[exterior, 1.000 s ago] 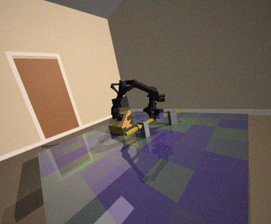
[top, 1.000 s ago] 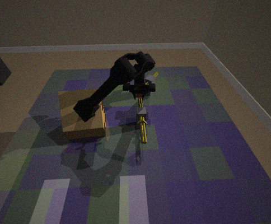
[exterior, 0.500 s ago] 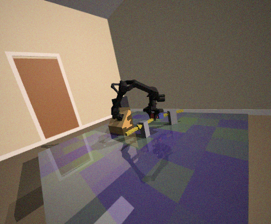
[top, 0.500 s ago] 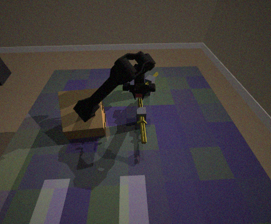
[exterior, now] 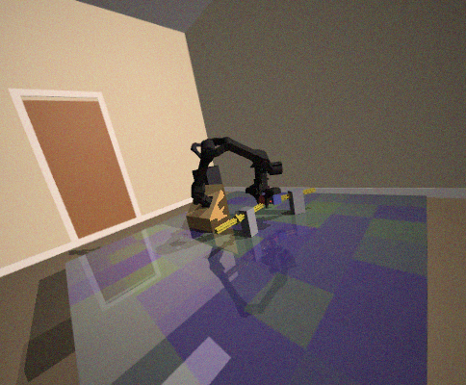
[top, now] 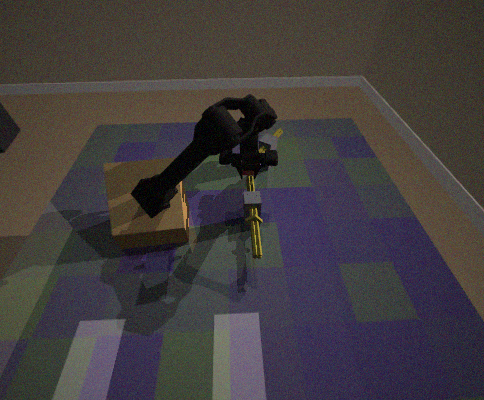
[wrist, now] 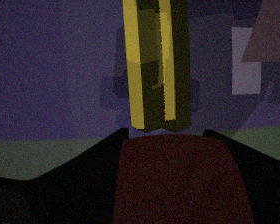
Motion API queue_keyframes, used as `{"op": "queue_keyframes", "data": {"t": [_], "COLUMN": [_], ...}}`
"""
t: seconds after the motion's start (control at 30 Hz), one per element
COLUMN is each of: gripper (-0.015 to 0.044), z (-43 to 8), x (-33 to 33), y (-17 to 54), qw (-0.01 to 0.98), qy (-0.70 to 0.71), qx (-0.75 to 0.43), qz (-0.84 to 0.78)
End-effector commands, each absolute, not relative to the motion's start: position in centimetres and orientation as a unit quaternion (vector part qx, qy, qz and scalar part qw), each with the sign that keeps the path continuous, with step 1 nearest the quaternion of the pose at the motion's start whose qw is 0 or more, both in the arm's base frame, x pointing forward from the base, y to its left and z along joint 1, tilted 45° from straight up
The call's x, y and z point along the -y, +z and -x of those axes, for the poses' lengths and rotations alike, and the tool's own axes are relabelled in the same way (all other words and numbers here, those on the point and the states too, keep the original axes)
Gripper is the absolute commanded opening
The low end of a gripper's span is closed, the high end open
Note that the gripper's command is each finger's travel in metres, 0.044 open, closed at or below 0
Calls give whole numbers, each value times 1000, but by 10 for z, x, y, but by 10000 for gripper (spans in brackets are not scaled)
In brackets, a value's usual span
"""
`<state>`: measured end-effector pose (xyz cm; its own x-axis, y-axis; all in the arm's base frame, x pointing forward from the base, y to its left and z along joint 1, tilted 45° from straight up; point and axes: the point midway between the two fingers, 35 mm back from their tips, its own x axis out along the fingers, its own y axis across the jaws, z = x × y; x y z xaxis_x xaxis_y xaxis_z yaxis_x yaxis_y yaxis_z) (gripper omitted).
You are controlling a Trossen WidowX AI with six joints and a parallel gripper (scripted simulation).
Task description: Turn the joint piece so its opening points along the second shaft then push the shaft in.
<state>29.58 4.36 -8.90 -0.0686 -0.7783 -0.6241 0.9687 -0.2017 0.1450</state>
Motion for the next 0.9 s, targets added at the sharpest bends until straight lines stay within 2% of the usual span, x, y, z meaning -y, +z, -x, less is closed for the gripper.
{"op": "queue_keyframes", "data": {"t": [0.0, 0.5, 0.87], "gripper": [0, 0, 0], "z": [-296, -297, -297], "x": [-41, -29, -28], "y": [-91, -98, -100], "qw": [607, 581, 578], "qy": [-703, -647, -639], "qx": [-183, -283, -295], "qz": [-323, -405, -414]}}
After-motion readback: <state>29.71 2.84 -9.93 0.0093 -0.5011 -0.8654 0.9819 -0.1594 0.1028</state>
